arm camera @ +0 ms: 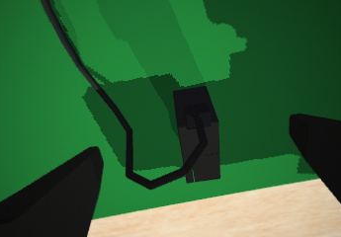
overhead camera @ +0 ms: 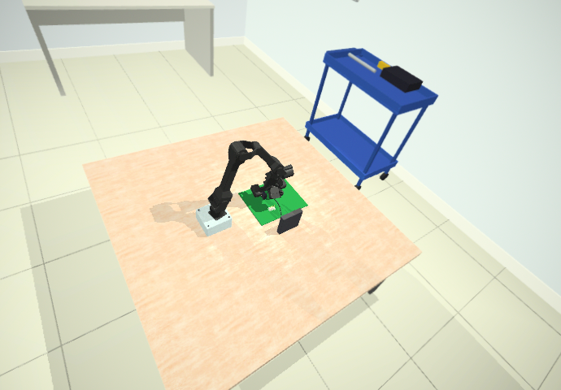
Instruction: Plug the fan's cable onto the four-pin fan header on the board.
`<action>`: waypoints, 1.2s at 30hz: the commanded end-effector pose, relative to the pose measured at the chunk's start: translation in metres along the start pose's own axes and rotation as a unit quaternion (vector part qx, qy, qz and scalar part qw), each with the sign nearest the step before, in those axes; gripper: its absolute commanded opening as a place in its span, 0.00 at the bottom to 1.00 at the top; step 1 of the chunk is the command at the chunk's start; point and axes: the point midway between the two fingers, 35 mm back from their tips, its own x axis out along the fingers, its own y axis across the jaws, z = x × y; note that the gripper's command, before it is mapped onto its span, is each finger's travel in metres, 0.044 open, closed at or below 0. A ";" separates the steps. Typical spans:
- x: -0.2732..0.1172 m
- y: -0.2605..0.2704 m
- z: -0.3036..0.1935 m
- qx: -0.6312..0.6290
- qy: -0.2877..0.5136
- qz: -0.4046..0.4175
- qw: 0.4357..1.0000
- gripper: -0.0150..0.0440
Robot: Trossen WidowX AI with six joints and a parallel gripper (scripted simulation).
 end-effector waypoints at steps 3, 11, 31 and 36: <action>0.009 -0.002 0.003 0.005 -0.001 -0.005 1.000 1.00; 0.007 -0.002 0.002 0.001 0.000 -0.003 1.000 0.82; 0.007 -0.002 0.002 0.001 0.000 -0.003 1.000 0.50; 0.007 -0.002 0.002 0.001 0.000 -0.003 1.000 0.44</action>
